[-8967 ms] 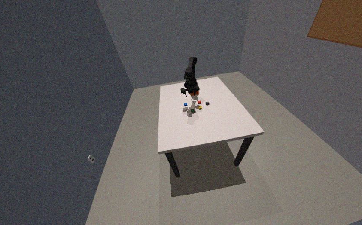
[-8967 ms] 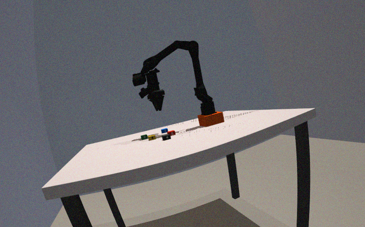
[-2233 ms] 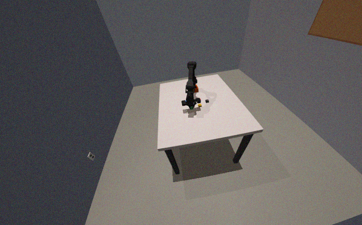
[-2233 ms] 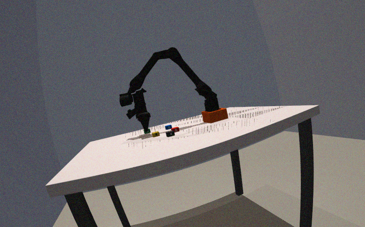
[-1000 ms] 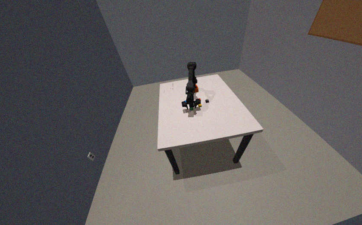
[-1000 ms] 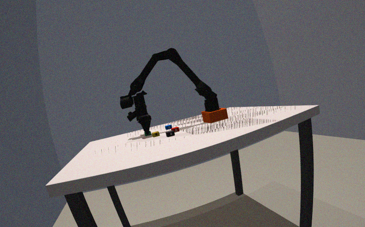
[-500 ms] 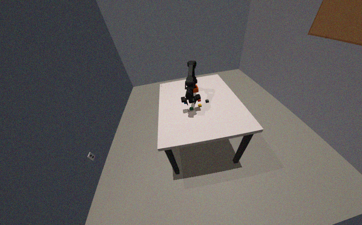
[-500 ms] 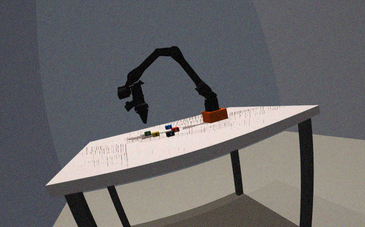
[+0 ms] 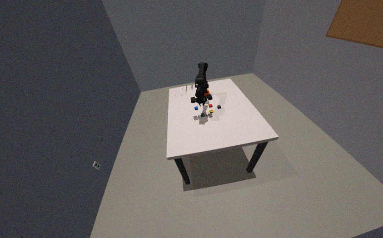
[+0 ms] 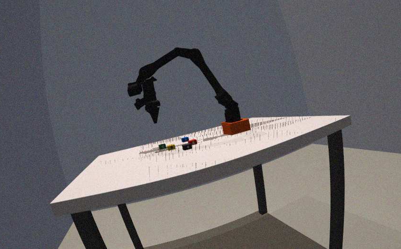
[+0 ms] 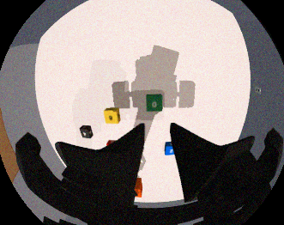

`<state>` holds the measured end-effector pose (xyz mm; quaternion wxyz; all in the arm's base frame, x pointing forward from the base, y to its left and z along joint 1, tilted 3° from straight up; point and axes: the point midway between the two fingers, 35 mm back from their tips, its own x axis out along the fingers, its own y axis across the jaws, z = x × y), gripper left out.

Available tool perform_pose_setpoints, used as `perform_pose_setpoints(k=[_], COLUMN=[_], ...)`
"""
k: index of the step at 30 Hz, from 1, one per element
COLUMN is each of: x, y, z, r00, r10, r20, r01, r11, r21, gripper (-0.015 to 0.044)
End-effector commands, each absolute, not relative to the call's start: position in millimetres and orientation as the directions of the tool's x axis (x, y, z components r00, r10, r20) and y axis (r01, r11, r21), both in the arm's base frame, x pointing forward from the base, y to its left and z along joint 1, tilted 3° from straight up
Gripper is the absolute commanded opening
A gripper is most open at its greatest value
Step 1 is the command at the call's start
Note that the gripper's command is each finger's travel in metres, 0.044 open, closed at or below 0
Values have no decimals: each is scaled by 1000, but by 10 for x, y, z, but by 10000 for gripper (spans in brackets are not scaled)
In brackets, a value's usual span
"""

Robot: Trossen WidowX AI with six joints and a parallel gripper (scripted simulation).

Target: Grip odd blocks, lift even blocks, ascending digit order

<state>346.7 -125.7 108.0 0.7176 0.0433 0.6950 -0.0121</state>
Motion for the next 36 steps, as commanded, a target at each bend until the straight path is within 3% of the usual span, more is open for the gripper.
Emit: perform_pose_setpoints(k=[1, 4, 11, 18, 25, 29, 36], x=[3459, 3247, 2227, 2130, 2148, 2145, 2149], y=[-1259, -1378, -1669, -1675, -1645, -1642, -1642], z=[1088, 1099, 1039, 1024, 239, 214, 158], r00=[30, 28, 21, 20, 20, 20, 20], r10=[42, 41, 39, 39, 39, 39, 39], r20=[-999, -999, -999, -999, -999, -999, -999], r01=[75, 75, 75, 75, 75, 75, 75], r11=[996, 996, 996, 996, 996, 996, 996], r21=[45, 43, 40, 40, 41, 41, 41], gripper=[120, 120, 120, 120, 304, 400, 400])
